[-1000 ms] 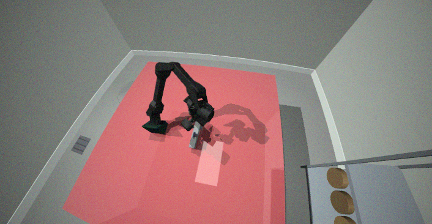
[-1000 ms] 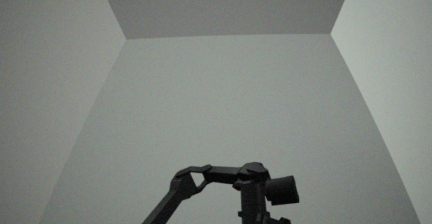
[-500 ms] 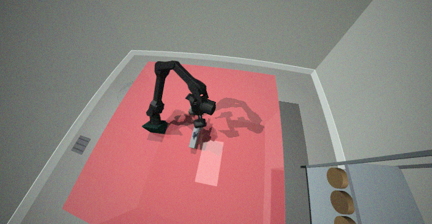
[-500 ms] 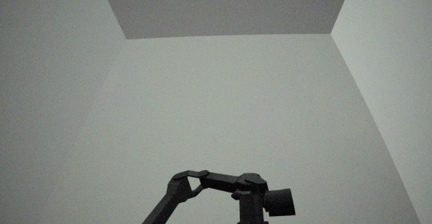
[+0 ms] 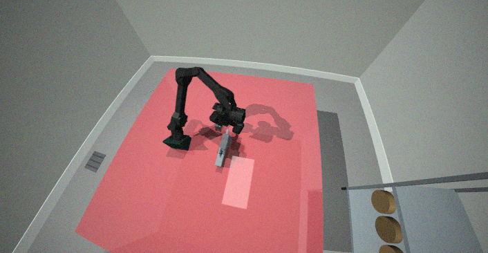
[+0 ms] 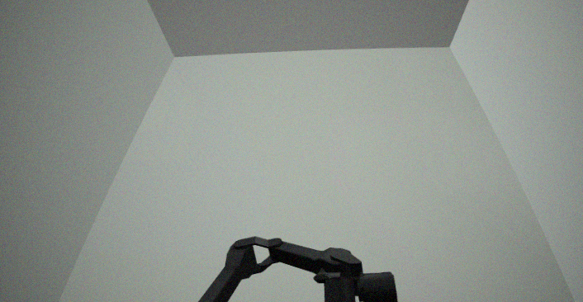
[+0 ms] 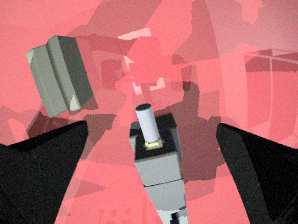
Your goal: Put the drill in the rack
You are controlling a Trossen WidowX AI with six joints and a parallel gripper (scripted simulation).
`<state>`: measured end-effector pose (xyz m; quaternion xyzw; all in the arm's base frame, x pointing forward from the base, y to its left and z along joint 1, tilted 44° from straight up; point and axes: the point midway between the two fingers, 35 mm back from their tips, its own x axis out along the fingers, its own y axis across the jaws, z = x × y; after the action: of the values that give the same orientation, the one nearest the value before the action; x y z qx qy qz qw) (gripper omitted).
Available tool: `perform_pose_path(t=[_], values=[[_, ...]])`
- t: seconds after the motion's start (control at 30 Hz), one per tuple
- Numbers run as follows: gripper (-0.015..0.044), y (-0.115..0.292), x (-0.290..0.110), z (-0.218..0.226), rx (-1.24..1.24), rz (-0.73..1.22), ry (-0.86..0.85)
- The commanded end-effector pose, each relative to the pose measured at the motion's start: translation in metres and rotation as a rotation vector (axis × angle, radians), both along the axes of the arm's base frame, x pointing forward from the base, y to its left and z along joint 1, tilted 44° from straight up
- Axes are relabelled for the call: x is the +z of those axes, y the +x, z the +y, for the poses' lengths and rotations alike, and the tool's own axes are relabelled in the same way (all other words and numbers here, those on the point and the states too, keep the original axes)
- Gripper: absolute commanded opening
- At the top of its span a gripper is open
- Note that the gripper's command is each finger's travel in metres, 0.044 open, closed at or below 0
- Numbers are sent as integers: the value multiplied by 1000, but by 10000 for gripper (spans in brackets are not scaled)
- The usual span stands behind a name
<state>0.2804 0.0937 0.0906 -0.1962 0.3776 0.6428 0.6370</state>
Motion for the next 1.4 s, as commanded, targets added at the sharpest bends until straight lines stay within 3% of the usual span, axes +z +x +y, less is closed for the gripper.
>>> perform_pose_path(t=[0.0, 0.63, 1.37], values=[[440, -6, 3, 13, 209, -183, 52], [440, -6, 2, 14, 209, -183, 52], [440, -9, -29, 30, 209, -183, 52]])
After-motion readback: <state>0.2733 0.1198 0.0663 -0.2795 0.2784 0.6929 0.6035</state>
